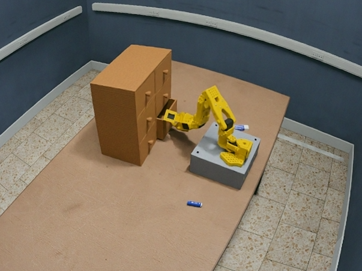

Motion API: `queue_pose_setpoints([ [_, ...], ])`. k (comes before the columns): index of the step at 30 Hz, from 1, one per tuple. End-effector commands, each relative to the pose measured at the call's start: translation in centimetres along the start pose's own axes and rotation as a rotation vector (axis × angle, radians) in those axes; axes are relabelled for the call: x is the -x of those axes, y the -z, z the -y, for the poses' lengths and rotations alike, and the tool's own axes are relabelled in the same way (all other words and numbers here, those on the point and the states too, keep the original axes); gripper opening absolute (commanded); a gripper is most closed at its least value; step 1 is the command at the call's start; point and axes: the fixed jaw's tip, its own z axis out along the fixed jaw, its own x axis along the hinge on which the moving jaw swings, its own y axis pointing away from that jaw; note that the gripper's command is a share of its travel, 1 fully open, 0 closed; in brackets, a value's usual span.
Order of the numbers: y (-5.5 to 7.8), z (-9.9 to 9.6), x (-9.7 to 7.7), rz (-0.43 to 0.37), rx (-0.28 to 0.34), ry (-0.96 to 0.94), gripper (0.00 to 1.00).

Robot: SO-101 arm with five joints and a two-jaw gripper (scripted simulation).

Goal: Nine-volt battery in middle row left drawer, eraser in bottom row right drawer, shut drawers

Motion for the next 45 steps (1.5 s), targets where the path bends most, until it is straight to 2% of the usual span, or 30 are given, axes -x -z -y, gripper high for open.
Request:
queue_pose_setpoints([
  [1,0.4,0.0,-0.3,-0.01,0.002,-0.001,0.0],
  [45,1.5,0.0,-1.1,-0.025,-0.013,-0.012,0.0],
])
